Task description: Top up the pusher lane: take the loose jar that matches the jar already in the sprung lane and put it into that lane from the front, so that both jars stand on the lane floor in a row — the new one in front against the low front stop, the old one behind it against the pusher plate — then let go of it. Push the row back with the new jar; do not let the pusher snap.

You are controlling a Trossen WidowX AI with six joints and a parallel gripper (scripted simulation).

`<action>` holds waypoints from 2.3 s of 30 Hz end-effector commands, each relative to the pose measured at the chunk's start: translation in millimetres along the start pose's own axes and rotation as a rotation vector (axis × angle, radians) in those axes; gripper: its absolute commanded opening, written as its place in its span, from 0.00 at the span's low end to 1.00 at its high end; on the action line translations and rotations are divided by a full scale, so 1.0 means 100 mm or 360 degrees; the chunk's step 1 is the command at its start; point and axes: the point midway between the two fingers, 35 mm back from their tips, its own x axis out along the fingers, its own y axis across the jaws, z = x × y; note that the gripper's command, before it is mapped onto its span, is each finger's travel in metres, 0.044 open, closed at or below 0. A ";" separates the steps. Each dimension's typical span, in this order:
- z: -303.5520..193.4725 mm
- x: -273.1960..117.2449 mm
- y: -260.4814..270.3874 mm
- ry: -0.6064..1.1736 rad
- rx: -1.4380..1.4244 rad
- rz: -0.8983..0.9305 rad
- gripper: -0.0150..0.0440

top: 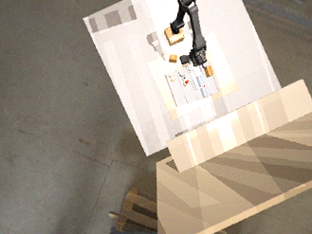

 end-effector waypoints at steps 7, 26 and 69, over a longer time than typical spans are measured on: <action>0.01 0.26 0.02 -0.0003 0.0020 -0.0009 0.25; 0.07 0.26 0.02 -0.0003 0.0020 -0.0009 0.25; 0.24 0.27 0.02 -0.0005 0.0020 -0.0009 0.25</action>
